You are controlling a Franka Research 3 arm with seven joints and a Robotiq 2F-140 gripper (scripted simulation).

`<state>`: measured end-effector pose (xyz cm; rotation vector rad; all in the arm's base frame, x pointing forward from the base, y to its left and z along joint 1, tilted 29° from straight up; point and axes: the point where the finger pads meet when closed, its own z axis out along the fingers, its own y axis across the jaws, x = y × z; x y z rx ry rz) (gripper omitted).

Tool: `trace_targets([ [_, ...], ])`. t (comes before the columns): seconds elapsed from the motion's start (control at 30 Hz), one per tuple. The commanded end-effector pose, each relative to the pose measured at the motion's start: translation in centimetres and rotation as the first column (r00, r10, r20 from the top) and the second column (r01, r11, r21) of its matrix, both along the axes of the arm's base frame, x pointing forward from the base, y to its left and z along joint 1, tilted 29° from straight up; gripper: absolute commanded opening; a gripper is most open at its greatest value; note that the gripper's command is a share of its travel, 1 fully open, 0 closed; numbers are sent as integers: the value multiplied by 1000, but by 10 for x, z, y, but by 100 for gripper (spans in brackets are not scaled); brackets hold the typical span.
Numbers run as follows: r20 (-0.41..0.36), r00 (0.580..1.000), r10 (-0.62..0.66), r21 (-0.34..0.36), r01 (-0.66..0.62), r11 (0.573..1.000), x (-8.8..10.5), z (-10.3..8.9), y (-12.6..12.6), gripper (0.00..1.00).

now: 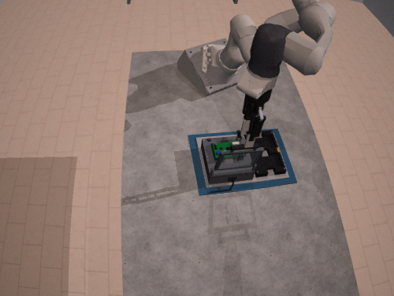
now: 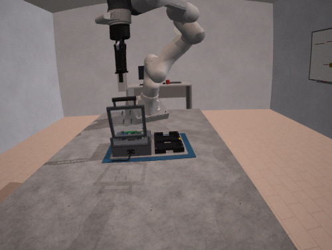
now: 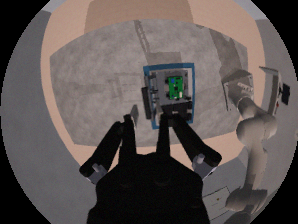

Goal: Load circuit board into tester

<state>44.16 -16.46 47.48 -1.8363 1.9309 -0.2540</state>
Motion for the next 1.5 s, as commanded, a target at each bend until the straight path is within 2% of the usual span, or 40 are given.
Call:
trace_targets([
  [0.0, 2, 1000, -5, 5, 5, 1000, 1, -1, 0, 30],
  [0.87, 2, 1000, -5, 5, 5, 1000, 2, -2, 1, 30],
  [1.47, 2, 1000, -5, 5, 5, 1000, 12, -21, 5, 30],
])
